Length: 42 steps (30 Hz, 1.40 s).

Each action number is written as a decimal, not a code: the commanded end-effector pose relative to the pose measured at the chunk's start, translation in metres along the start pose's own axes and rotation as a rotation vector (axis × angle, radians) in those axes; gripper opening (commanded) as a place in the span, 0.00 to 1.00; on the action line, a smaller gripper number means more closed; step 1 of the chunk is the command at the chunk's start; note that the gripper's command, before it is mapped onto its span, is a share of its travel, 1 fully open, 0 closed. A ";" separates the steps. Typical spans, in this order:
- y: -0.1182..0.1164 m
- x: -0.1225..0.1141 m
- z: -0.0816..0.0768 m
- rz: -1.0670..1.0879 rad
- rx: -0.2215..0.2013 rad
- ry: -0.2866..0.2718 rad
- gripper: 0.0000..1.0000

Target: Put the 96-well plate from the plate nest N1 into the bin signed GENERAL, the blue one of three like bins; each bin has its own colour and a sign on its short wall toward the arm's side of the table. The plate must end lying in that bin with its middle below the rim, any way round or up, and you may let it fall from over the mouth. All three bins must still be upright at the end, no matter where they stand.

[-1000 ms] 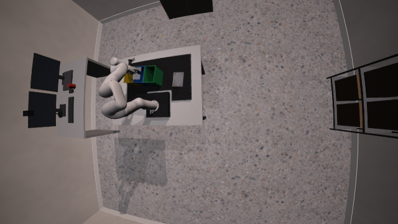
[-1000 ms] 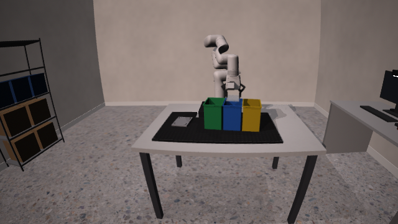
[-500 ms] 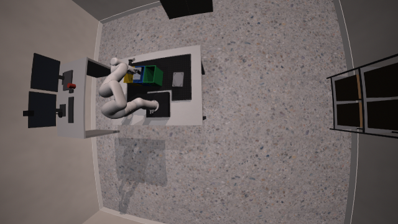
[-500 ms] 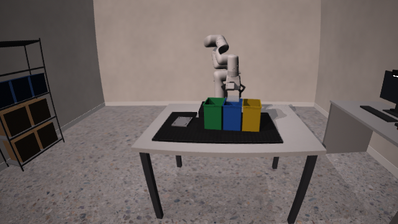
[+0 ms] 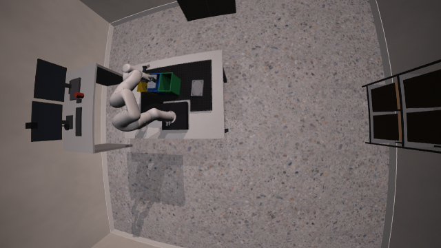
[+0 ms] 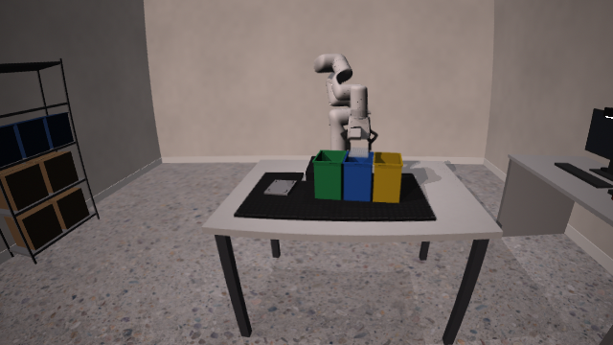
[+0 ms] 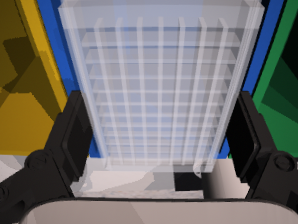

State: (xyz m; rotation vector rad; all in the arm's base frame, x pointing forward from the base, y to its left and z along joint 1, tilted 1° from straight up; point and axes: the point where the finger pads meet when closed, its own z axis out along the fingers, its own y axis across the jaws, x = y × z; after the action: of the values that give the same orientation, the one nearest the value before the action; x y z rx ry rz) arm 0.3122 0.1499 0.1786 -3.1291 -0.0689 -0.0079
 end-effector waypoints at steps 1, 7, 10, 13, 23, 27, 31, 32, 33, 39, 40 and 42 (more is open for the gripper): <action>-0.001 0.001 -0.001 0.000 0.002 0.004 0.00; -0.001 0.001 0.000 0.000 0.002 0.004 0.00; -0.001 0.001 0.001 0.000 0.002 0.004 0.00; -0.001 0.001 0.001 0.000 0.002 0.004 0.00; -0.001 0.001 0.003 0.000 0.002 0.004 0.00; -0.001 0.001 0.003 0.000 0.002 0.004 0.00; -0.001 0.001 0.004 0.000 0.002 0.004 1.00; -0.001 0.001 0.004 0.000 0.002 0.004 1.00; -0.001 0.001 0.004 0.000 0.002 0.004 1.00; -0.001 0.001 0.004 0.000 0.002 0.004 1.00; -0.001 0.001 0.004 0.000 0.002 0.004 1.00; -0.001 0.001 0.004 0.000 0.002 0.004 1.00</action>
State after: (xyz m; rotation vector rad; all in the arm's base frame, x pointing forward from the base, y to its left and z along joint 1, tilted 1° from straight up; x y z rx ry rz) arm 0.3124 0.1500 0.1733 -3.1290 -0.0689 -0.0084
